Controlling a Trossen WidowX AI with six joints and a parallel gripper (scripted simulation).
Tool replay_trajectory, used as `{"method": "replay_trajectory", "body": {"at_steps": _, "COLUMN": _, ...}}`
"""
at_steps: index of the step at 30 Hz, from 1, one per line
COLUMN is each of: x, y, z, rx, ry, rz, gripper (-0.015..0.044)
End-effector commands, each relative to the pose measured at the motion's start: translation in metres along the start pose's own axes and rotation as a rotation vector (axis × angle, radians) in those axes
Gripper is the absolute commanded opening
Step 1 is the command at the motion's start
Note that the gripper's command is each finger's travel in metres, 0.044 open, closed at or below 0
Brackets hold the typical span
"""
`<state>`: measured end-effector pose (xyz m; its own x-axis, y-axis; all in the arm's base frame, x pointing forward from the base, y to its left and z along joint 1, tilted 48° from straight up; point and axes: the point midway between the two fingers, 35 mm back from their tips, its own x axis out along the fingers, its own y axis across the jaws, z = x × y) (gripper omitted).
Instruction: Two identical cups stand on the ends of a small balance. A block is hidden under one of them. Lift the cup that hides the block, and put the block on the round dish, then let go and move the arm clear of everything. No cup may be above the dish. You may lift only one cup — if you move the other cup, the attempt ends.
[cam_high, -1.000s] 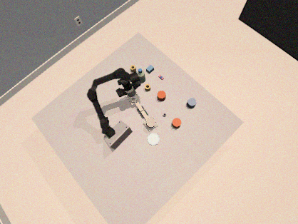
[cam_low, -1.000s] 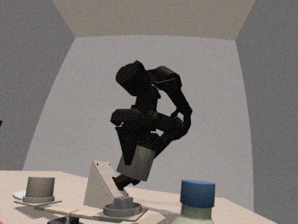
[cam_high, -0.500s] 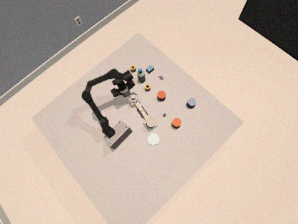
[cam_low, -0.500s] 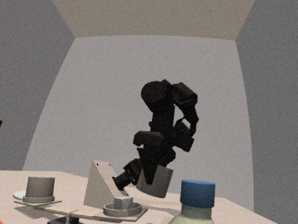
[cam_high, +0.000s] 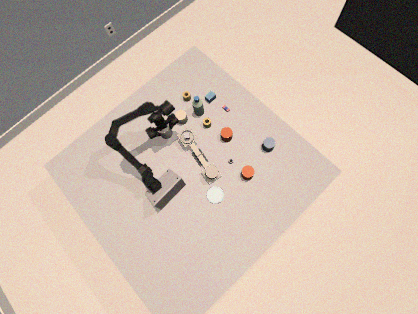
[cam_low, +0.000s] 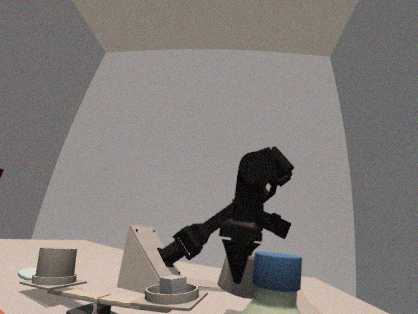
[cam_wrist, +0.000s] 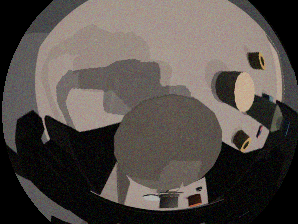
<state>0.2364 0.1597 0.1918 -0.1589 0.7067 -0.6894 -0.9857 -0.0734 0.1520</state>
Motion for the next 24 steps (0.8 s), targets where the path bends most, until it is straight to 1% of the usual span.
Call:
{"method": "replay_trajectory", "body": {"at_steps": 1, "x": 0.008, "y": 0.018, "z": 0.008, "rx": -0.006, "ry": -0.01, "rz": 0.007, "gripper": 0.0}}
{"method": "replay_trajectory", "body": {"at_steps": 6, "x": 0.018, "y": 0.037, "z": 0.013, "rx": -0.016, "ry": -0.017, "rz": 0.022, "gripper": 0.0}}
{"method": "replay_trajectory", "body": {"at_steps": 12, "x": 0.025, "y": 0.037, "z": 0.014, "rx": -0.017, "ry": -0.016, "rz": 0.022, "gripper": 0.0}}
{"method": "replay_trajectory", "body": {"at_steps": 20, "x": 0.056, "y": 0.039, "z": 0.015, "rx": -0.017, "ry": -0.019, "rz": 0.022, "gripper": 0.0}}
{"method": "replay_trajectory", "body": {"at_steps": 24, "x": 0.058, "y": 0.039, "z": 0.015, "rx": -0.017, "ry": -0.019, "rz": 0.022, "gripper": 0.0}}
